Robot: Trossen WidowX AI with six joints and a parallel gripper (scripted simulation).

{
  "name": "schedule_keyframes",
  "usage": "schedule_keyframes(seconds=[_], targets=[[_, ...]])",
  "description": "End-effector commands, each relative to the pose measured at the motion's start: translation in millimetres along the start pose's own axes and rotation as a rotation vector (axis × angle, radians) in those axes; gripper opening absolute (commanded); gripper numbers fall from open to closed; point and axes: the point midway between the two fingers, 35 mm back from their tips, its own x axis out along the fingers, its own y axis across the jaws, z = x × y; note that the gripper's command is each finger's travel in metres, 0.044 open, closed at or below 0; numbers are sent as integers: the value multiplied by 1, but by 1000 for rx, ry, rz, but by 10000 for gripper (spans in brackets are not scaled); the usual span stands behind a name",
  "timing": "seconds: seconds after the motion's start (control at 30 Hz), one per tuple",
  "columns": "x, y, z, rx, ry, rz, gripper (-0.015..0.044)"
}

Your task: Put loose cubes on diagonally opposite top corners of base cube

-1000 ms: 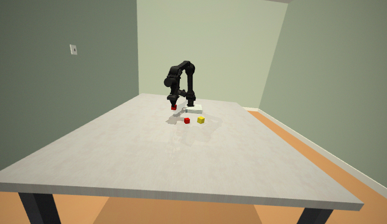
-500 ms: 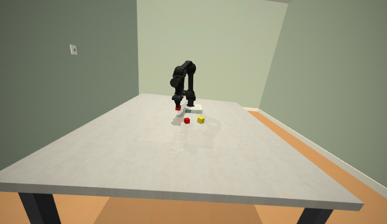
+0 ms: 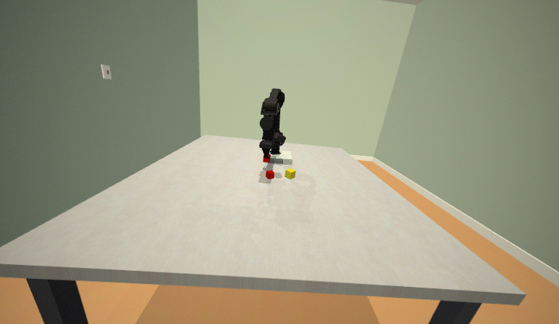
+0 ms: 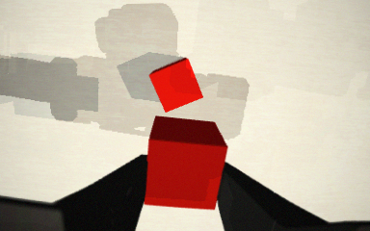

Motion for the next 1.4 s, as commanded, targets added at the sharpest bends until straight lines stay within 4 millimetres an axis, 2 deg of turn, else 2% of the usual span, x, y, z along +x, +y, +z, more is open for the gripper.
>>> schedule_keyframes(seconds=[0.0, 1.1, 1.37], targets=[[4, 4, 15, -4, 1, 3, 105], [21, 36, 111, -53, -6, 5, 105], [22, 38, 115, -55, -7, 5, 105]])
